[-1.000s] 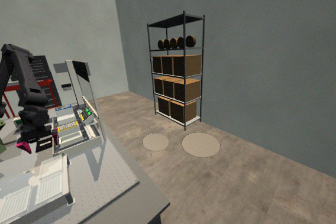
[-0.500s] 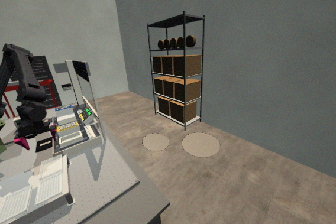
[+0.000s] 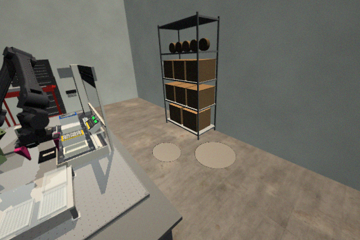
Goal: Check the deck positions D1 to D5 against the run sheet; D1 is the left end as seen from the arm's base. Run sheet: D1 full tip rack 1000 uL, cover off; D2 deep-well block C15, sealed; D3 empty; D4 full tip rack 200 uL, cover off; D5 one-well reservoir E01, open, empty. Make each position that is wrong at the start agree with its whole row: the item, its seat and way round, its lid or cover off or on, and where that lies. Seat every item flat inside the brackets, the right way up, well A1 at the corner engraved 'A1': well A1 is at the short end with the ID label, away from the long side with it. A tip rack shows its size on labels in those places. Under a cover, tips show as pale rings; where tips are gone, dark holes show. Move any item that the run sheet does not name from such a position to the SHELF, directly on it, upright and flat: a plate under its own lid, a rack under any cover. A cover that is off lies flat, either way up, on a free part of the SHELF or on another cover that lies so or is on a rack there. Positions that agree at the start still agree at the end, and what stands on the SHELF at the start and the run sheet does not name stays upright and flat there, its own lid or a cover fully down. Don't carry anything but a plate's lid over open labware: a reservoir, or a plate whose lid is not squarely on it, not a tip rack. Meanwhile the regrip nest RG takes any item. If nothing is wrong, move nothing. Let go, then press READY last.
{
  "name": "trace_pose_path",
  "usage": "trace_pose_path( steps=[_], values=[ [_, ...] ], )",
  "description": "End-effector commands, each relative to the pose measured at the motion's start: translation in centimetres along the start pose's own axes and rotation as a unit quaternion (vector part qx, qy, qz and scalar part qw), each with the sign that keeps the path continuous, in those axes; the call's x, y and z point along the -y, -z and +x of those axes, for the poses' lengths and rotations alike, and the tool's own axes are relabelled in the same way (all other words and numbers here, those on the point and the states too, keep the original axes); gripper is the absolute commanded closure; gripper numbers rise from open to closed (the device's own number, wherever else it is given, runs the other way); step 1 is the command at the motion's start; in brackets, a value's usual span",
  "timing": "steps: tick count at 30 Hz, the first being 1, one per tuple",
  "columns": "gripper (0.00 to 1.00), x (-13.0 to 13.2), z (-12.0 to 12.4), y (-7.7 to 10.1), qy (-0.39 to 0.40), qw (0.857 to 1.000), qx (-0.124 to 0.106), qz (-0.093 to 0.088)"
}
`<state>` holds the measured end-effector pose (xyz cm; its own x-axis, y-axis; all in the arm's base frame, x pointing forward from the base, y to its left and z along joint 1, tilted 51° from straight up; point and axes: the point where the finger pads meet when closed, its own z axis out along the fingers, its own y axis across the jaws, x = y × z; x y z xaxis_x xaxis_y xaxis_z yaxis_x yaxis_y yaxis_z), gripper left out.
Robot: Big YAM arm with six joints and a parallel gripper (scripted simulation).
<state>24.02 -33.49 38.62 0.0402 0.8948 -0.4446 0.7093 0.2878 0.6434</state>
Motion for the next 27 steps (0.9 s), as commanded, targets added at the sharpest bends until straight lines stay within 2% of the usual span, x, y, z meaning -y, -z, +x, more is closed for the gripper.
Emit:
trace_pose_path(
  steps=[1, 23, 24, 25, 26, 27],
  values=[
    [0.0, -0.9, -1.0, 1.3, 0.012, 1.0, 0.017, -0.006],
    [0.0, -0.9, -1.0, 1.3, 0.012, 1.0, 0.017, -0.006],
    [1.0, -0.3, -2.5, 1.6, 0.022, 1.0, 0.018, -0.002],
    [1.0, 0.2, -2.5, 1.7, 0.032, 0.999, 0.018, -0.002],
    [1.0, 1.9, -1.4, 0.9, 0.032, 0.999, 0.004, 0.004],
    [1.0, 2.7, -1.1, 0.7, 0.039, 0.999, 0.0, 0.006]
  ],
)
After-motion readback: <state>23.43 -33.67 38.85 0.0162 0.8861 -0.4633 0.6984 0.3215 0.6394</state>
